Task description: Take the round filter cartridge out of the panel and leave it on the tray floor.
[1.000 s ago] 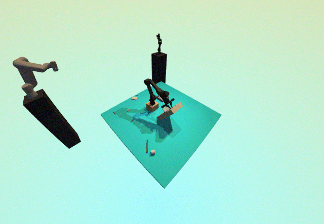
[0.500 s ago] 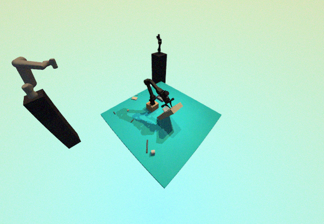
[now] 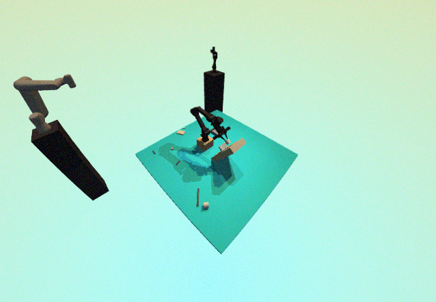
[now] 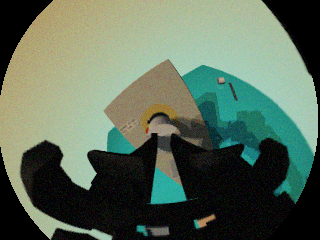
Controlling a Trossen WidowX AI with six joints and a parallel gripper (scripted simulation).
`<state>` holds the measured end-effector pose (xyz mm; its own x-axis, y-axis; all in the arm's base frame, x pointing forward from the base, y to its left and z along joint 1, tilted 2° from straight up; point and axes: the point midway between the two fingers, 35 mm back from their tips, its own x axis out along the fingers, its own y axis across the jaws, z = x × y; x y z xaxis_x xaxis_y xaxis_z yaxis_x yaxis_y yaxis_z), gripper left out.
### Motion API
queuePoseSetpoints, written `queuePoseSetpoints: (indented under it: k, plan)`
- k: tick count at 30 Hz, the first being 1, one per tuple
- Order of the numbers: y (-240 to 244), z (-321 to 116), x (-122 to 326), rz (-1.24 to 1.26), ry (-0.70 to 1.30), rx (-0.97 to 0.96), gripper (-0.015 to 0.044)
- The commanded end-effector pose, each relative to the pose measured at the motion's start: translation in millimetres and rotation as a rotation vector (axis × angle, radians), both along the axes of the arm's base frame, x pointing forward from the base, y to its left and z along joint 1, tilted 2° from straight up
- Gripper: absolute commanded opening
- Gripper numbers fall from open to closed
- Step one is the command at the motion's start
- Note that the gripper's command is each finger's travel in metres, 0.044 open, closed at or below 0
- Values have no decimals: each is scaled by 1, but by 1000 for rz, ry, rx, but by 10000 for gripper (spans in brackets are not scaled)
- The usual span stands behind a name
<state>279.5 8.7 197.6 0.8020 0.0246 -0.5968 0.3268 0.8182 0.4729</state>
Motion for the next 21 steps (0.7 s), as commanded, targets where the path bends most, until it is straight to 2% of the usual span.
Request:
queuePoseSetpoints:
  k: [1, 21]
  plan:
    - [0, 4, -3, -6, -8, 4, 0]
    - [-2, -56, -36, -6, -5, 4, 0]
